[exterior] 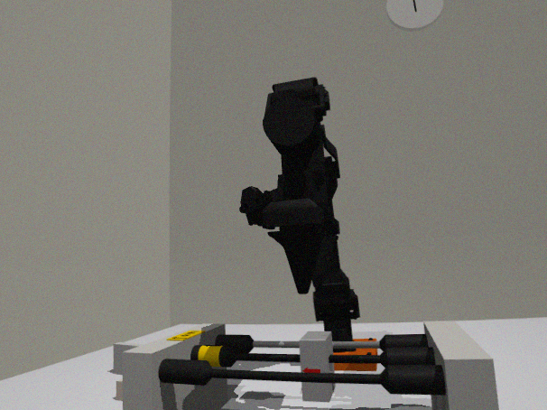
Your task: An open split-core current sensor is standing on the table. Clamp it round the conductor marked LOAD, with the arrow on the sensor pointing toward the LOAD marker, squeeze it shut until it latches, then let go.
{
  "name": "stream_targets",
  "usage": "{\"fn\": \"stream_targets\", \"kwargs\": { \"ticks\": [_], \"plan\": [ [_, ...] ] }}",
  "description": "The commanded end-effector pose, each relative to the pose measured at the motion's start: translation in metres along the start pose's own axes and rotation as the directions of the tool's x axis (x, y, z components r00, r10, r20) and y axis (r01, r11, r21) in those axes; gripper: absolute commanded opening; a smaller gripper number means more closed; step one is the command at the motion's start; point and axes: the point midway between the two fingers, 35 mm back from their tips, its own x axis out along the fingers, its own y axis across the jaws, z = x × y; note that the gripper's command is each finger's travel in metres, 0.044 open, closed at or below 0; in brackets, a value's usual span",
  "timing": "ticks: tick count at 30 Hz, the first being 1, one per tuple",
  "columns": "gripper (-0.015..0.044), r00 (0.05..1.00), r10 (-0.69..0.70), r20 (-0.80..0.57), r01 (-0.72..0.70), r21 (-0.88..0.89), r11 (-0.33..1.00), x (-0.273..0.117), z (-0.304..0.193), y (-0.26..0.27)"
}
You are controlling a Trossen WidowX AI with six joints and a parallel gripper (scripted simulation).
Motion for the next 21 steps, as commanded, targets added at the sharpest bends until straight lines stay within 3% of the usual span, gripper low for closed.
{"fn": "stream_targets", "kwargs": {
  "ticks": [1, 18, 21],
  "plan": [
    [0.0440, 1.000, -0.004, -0.006, 0.004, 0.004, 1.000, 0.0000, -0.0010, -0.0006],
    [0.0440, 1.000, -0.004, -0.006, 0.004, 0.004, 1.000, 0.0000, -0.0010, -0.0006],
    [0.0440, 0.999, -0.012, -0.032, 0.008, -0.107, 0.994, 0.0022, 0.0069, -0.0033]
  ]
}}
